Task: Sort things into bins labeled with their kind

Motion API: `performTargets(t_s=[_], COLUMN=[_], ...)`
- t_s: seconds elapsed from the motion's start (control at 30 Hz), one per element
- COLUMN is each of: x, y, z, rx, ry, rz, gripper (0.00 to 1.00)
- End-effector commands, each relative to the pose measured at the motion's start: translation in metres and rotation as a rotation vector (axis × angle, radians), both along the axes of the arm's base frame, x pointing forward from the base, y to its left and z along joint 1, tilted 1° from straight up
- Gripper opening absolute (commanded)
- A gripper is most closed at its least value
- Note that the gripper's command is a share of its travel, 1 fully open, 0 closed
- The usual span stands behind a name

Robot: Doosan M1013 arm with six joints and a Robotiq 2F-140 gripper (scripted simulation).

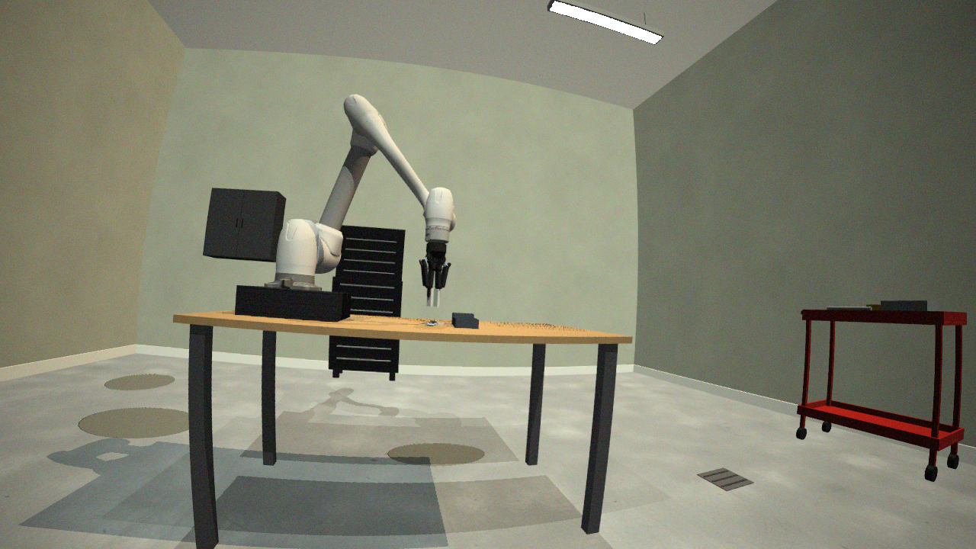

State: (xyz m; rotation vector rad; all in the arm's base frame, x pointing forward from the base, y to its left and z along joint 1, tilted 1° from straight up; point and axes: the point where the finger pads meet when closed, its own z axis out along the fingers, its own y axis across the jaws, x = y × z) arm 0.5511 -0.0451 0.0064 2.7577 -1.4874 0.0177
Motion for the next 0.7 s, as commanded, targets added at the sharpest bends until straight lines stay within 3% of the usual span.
performTargets(t_s=[0.0, 0.33, 0.67], x=[0.000, 0.001, 0.001], y=[0.000, -0.001, -0.001], z=[-0.010, -0.050, -0.060], rx=[0.000, 0.000, 0.000], ry=[0.000, 0.000, 0.000], rz=[0.000, 0.000, 0.000], gripper=[0.15, 0.15, 0.15])
